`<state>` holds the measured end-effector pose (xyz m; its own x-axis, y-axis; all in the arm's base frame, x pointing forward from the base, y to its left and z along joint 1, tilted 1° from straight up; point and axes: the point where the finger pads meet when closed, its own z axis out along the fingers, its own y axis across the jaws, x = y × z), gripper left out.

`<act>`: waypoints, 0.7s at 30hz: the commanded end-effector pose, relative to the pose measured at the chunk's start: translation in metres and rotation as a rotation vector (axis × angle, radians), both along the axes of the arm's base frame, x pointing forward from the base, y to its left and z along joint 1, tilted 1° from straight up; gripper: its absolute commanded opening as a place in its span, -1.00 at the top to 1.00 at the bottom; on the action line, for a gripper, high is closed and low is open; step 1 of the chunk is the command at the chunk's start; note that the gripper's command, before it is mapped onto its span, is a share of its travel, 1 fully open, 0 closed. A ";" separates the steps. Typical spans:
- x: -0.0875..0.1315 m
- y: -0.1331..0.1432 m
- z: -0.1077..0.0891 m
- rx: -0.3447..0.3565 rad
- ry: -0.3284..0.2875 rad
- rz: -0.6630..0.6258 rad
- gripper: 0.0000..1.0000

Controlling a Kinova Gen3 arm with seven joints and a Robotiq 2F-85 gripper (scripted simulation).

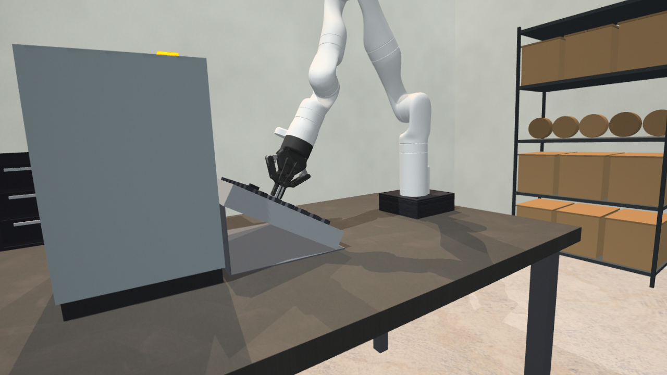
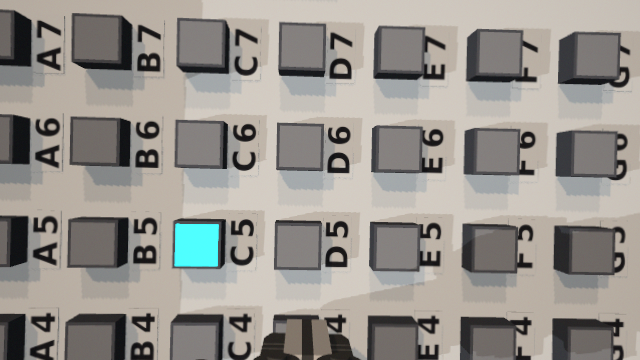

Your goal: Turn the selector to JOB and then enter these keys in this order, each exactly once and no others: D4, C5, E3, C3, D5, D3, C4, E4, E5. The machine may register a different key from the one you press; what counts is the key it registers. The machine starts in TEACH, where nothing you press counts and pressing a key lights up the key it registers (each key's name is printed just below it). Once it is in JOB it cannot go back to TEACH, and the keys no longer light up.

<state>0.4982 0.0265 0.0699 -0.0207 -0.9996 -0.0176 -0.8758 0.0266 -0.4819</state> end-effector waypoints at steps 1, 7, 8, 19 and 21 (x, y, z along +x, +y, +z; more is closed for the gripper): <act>0.003 0.000 0.001 -0.004 -0.008 0.007 0.80; 0.003 0.000 0.001 -0.004 -0.008 0.007 0.80; 0.003 0.000 0.001 -0.004 -0.008 0.007 0.80; 0.003 0.000 0.002 -0.004 -0.008 0.007 0.80; 0.002 0.000 0.003 -0.004 -0.009 0.007 0.80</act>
